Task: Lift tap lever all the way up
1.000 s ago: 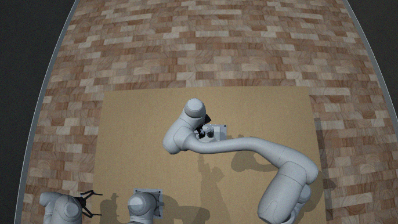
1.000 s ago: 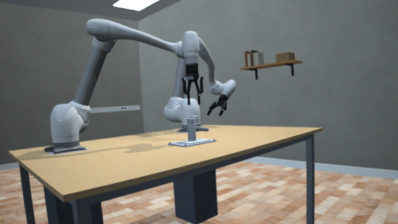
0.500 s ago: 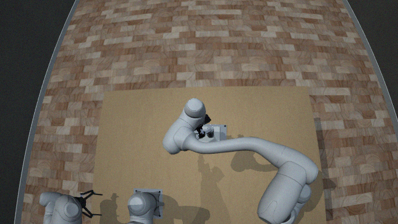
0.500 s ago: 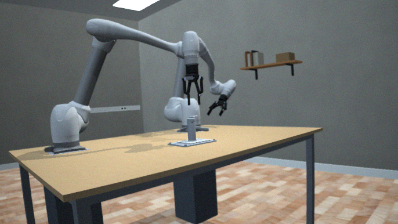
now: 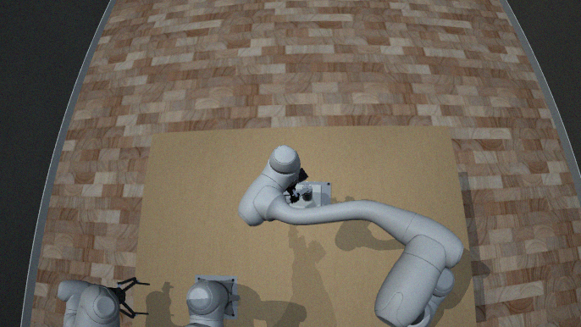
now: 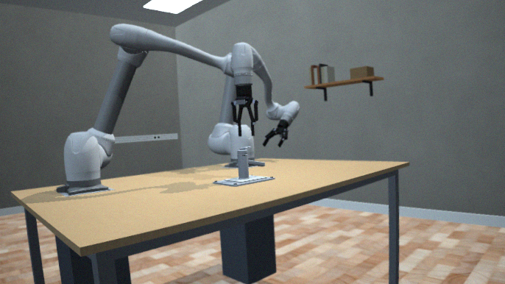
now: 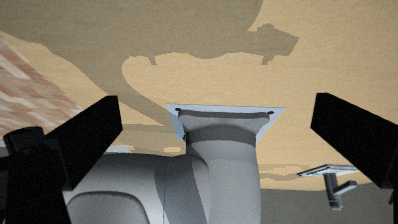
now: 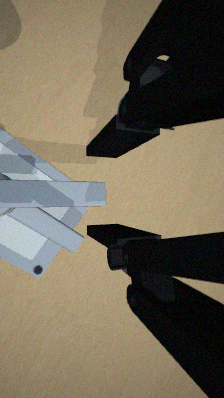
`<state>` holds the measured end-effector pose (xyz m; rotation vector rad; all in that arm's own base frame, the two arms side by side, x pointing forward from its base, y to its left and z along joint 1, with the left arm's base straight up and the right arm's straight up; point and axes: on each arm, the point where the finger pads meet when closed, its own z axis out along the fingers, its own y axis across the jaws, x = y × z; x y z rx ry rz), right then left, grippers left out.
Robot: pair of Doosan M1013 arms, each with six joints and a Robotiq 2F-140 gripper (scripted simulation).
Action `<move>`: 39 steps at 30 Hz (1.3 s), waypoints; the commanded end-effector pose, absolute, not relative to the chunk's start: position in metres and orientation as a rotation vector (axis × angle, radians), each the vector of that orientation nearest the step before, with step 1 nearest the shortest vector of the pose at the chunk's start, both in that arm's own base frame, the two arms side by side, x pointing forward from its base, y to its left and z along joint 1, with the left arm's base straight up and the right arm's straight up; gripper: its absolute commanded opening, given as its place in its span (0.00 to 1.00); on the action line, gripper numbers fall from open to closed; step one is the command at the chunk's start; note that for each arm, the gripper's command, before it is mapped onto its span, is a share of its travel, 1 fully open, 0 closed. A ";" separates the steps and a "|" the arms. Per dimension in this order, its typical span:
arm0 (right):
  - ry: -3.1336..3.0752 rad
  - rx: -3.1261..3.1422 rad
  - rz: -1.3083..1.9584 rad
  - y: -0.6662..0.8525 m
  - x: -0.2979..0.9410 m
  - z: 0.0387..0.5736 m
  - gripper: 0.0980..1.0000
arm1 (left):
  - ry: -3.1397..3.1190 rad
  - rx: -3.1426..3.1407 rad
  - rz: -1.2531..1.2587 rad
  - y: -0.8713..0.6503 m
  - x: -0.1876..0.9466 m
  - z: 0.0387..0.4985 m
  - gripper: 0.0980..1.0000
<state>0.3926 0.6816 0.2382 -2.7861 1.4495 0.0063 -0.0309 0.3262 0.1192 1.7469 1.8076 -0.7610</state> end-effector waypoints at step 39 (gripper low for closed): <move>1.450 -2.787 -0.006 0.682 0.393 0.198 0.38 | 1.801 1.735 -0.757 0.321 -0.029 0.121 1.00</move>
